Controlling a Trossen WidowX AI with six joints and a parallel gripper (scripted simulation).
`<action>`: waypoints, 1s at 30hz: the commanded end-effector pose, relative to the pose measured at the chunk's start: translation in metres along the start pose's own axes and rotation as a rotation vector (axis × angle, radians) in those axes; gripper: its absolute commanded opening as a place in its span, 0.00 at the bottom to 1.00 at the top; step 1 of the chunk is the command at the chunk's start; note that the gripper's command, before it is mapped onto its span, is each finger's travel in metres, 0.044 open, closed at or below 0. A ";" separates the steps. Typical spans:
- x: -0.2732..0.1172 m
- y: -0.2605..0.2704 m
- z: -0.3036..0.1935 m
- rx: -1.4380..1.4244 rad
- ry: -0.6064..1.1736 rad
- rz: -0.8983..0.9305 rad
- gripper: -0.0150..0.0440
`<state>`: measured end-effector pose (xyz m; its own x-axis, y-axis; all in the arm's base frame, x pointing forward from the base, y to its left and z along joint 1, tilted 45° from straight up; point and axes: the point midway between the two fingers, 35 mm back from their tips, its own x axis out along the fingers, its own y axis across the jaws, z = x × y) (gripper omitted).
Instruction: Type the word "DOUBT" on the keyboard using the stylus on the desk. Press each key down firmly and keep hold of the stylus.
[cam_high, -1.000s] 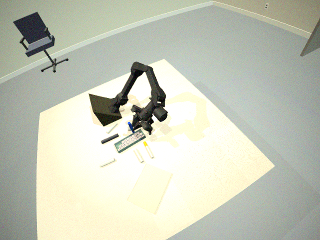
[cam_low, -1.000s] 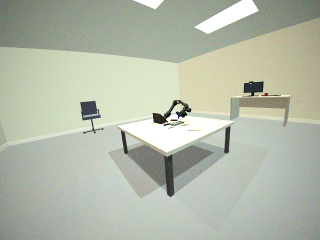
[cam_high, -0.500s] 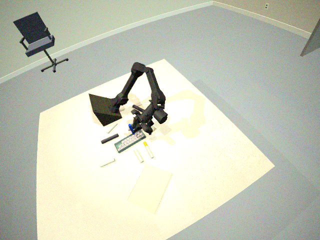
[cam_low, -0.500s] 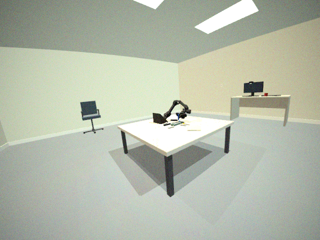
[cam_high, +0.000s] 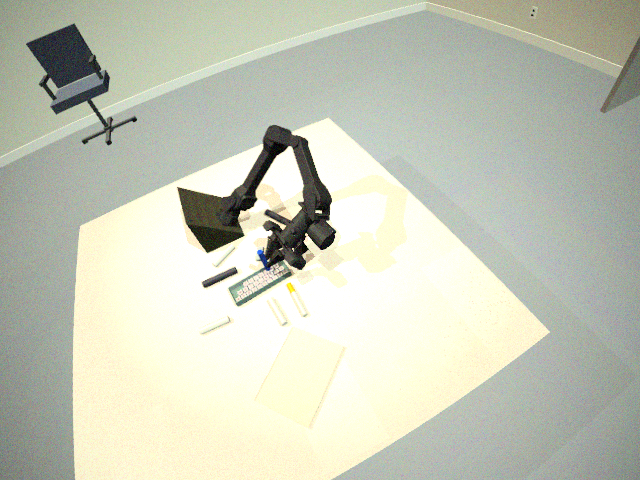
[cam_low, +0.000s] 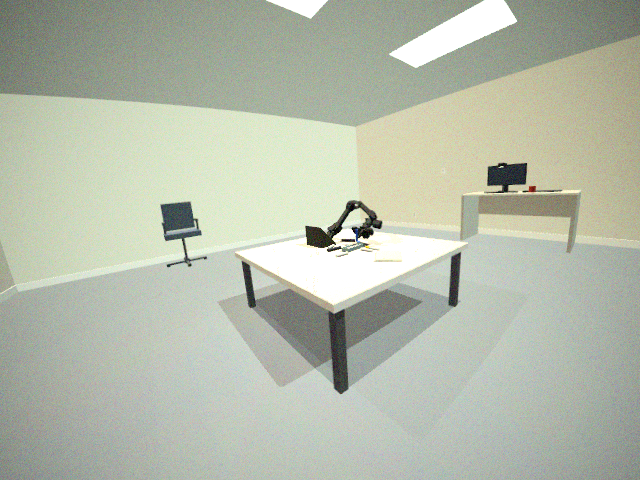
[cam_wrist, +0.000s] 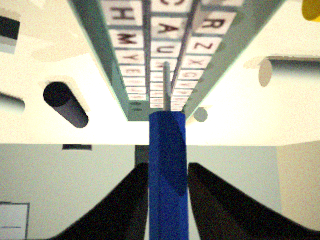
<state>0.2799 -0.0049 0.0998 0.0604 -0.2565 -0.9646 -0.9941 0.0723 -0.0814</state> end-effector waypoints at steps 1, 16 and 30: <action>0.002 0.000 0.002 0.005 0.003 -0.001 0.39; 0.005 0.000 0.008 0.005 0.003 -0.001 0.39; 0.002 -0.001 0.003 0.005 0.003 -0.001 0.39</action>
<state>0.2809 0.0008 0.0932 0.0597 -0.2573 -0.9645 -0.9938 0.0756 -0.0817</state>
